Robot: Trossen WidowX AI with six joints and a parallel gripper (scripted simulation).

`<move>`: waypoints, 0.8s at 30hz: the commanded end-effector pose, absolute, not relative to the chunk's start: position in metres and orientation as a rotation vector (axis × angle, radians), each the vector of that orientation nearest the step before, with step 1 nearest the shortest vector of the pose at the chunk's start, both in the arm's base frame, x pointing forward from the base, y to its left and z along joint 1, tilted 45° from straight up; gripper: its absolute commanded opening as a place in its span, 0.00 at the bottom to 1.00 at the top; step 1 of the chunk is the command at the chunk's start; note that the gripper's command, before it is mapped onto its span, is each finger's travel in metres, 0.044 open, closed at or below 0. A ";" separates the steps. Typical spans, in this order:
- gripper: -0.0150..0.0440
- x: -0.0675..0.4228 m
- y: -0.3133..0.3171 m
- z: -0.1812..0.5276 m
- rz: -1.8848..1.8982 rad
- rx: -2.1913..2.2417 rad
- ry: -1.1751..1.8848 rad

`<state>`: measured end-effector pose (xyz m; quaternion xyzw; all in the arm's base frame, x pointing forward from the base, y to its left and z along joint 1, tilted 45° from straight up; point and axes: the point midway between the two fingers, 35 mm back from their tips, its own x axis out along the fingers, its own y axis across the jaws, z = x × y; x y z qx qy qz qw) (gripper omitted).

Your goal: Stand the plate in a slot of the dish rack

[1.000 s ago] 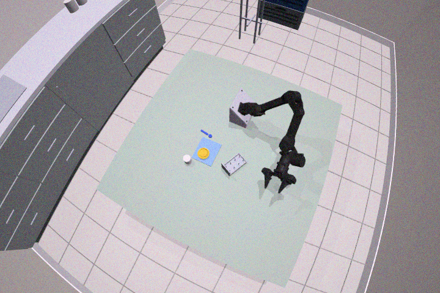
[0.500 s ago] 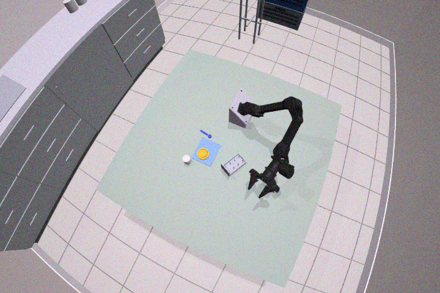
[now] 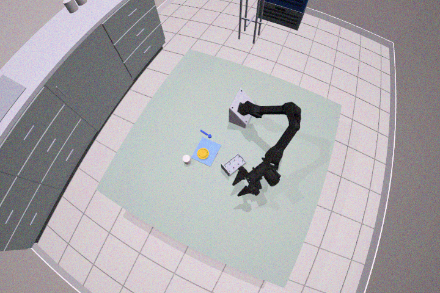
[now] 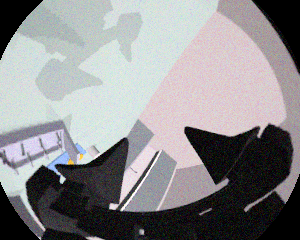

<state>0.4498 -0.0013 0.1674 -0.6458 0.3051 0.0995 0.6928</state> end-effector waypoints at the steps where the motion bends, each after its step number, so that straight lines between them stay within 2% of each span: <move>1: 0.93 0.451 -0.016 0.154 0.256 -1.384 0.742; 24: 0.93 0.420 -0.106 0.064 0.460 -0.901 1.125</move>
